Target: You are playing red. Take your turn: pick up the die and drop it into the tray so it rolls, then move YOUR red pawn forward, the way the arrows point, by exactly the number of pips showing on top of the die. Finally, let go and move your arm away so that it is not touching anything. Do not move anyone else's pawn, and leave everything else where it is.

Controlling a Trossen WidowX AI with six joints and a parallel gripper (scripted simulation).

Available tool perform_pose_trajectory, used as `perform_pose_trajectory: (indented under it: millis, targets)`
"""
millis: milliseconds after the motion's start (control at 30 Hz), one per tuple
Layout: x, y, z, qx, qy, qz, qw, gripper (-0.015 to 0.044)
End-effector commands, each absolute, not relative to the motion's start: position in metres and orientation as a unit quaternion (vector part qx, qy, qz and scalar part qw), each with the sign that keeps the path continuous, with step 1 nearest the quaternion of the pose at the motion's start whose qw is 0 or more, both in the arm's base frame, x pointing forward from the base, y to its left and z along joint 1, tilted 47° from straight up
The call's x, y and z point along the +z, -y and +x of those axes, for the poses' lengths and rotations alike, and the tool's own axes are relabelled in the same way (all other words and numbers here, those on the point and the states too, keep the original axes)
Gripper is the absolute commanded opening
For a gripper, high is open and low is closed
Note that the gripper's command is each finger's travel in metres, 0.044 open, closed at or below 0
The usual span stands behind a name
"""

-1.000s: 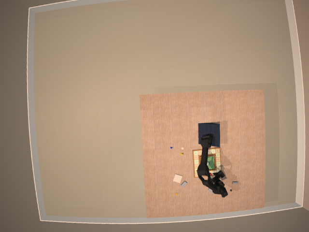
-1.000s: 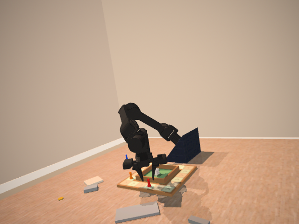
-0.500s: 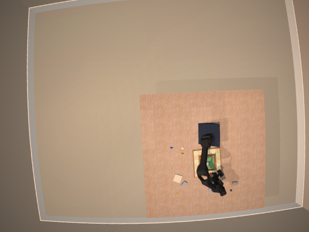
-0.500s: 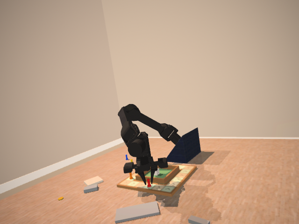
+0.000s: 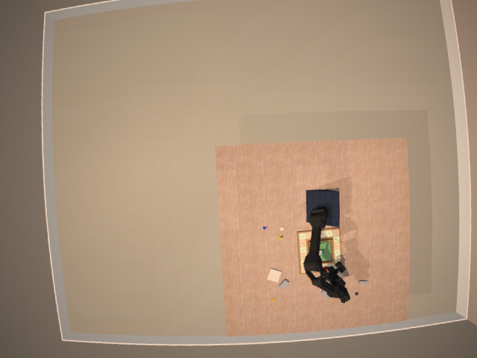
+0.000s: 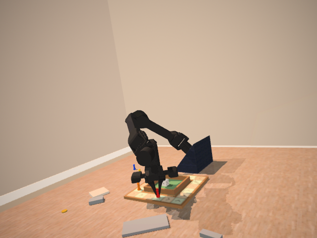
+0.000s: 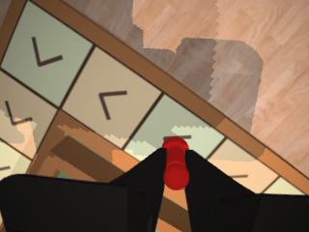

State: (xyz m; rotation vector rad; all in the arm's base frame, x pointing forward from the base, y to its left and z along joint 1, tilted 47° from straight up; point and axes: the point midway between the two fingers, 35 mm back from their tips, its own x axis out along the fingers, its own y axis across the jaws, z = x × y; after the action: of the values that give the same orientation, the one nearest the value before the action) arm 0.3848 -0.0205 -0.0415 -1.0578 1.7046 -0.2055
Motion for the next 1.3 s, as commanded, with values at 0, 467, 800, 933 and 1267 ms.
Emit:
perform_pose_trajectory:
  millis: [0, 467, 800, 933, 1267]
  targets:
    - [-0.029, 0.004, 0.391, -0.086, -0.711, -0.442, 0.54, 0.0]
    - [0.028, -0.055, 0.39, -0.085, -0.711, -0.442, 0.54, 0.0]
    - [0.032, -0.071, 0.382, -0.084, -0.712, -0.443, 0.539, 0.0]
    - [0.015, -0.074, 0.373, -0.081, -0.713, -0.443, 0.538, 0.0]
    - [-0.025, -0.08, 0.345, -0.081, -0.713, -0.443, 0.538, 0.0]
